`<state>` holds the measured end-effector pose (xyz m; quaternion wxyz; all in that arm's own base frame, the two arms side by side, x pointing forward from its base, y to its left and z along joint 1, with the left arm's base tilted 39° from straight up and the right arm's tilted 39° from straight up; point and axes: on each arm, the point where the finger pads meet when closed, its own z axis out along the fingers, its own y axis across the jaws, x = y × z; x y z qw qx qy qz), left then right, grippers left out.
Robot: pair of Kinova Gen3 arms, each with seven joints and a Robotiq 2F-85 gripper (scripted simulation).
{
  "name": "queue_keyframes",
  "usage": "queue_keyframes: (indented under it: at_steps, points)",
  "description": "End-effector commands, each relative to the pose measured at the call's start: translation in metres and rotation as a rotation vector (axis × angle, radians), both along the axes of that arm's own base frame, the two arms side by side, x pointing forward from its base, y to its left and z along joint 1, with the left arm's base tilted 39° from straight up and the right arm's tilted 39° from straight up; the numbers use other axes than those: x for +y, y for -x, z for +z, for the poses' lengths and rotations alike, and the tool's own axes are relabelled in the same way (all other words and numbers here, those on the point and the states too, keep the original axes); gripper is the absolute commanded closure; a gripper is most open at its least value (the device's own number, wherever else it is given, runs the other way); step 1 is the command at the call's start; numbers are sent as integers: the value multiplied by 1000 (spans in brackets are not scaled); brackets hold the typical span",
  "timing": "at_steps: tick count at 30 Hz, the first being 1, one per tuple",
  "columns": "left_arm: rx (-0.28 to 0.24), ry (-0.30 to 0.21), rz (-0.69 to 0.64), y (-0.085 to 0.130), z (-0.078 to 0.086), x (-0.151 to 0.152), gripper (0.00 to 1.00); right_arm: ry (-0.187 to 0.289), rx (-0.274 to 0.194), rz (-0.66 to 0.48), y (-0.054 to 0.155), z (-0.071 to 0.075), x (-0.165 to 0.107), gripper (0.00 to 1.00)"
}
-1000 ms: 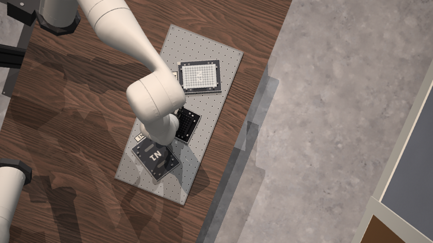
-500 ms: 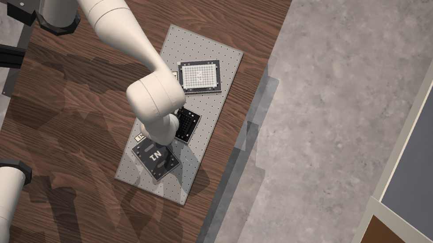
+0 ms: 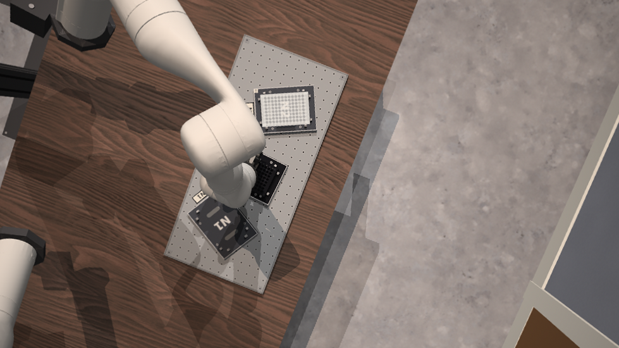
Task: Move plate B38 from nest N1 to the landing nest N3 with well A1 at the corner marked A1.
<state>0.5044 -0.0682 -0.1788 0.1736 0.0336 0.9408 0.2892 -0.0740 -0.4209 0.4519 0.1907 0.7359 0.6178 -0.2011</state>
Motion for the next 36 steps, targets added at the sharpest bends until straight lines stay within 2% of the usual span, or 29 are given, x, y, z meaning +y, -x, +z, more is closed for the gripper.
queue_keyframes:
  at_steps: [1, 12, 13, 36]
  points:
    - [-1, 1, -2, -1, 0, 0, 903, 1, 2, -2, 2, 1, 2, 2]
    - [-1, 1, -2, -1, 0, 0, 903, 1, 2, -2, 2, 1, 2, 2]
    - [0, 2, -6, -2, 1, -1, 2, 1, 2, -2, 2, 1, 2, 2]
    - [-1, 1, -2, -1, 1, -1, 2, 1, 2, -2, 2, 1, 2, 2]
